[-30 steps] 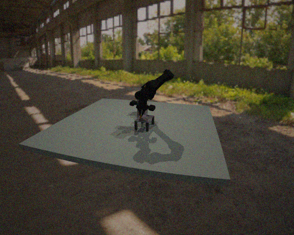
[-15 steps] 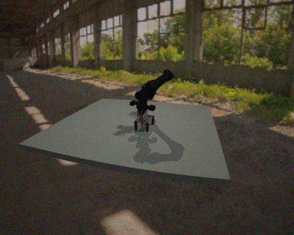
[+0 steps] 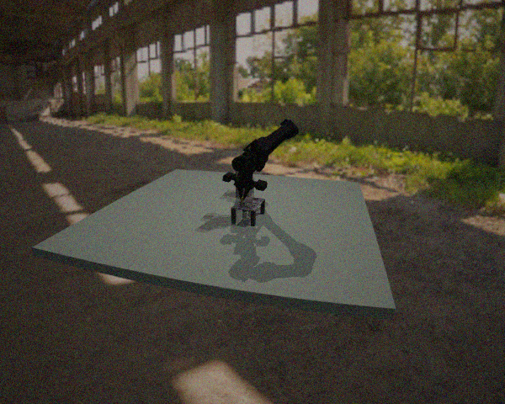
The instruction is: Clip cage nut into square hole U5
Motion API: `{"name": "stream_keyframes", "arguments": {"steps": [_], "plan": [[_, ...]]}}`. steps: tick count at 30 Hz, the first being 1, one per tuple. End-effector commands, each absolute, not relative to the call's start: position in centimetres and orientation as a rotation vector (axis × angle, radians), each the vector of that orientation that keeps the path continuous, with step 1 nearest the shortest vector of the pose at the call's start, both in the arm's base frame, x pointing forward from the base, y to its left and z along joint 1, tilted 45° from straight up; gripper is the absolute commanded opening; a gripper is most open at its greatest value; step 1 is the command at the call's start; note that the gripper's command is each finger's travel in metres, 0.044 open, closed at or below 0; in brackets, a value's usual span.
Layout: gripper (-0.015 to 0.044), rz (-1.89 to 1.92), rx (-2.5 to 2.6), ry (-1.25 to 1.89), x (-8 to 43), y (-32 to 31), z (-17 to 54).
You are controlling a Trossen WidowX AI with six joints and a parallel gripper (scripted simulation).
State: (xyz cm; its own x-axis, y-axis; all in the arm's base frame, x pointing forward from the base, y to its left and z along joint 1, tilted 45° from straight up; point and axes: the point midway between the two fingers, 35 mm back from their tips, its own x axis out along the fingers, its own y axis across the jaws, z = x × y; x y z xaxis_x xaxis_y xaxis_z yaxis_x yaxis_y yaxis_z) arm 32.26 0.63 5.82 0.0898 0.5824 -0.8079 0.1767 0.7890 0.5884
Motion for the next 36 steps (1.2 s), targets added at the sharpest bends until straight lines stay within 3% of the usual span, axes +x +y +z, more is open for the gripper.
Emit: {"name": "stream_keyframes", "arguments": {"steps": [1, 36], "plan": [[0.0026, 0.329, 0.646, 1.476, 32.25, 0.5, 5.9], [0.0026, 0.302, 0.62, 1.485, 32.28, 0.68, 5.94]]}}
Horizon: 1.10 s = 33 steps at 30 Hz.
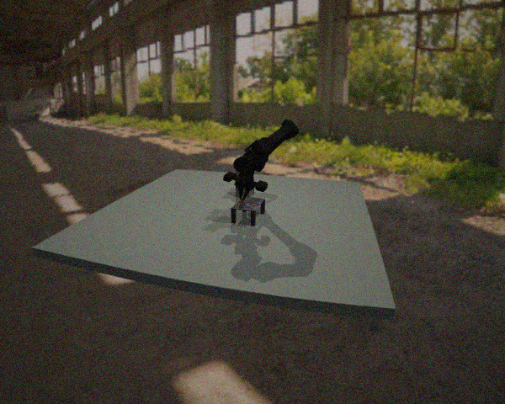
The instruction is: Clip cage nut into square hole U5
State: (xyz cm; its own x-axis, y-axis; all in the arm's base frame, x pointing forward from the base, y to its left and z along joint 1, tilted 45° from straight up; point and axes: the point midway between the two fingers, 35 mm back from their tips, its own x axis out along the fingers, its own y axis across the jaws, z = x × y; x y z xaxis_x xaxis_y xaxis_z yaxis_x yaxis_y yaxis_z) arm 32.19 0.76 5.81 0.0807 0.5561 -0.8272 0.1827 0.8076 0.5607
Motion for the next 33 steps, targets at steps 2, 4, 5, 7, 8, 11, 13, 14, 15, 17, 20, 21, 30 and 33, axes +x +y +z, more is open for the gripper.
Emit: {"name": "stream_keyframes", "arguments": {"steps": [2, 4, 5, 7, 8, 11, 13, 14, 15, 17, 20, 21, 30, 33], "plan": [[0.0026, 0.301, 0.62, 1.485, 32.28, 0.7, 5.93], [0.0026, 0.299, 0.618, 1.486, 32.29, 0.71, 5.94], [0.0026, 0.297, 0.616, 1.486, 32.29, 0.72, 5.95], [0.0026, 0.293, 0.612, 1.488, 32.29, 0.74, 5.96], [0.0026, 0.291, 0.609, 1.489, 32.3, 0.75, 5.96], [0.0026, 0.288, 0.608, 1.489, 32.3, 0.76, 5.97], [0.0026, 0.288, 0.608, 1.489, 32.3, 0.76, 5.97], [0.0026, 0.288, 0.608, 1.489, 32.3, 0.76, 5.97], [0.0026, 0.288, 0.608, 1.489, 32.3, 0.76, 5.97], [0.0026, 0.288, 0.608, 1.489, 32.3, 0.76, 5.97], [0.0026, 0.289, 0.607, 1.489, 32.3, 0.77, 5.96], [0.0026, 0.288, 0.607, 1.49, 32.3, 0.77, 5.96], [0.0026, 0.275, 0.595, 1.494, 32.32, 0.85, 6.0], [0.0026, 0.275, 0.595, 1.494, 32.32, 0.85, 6.0]]}}
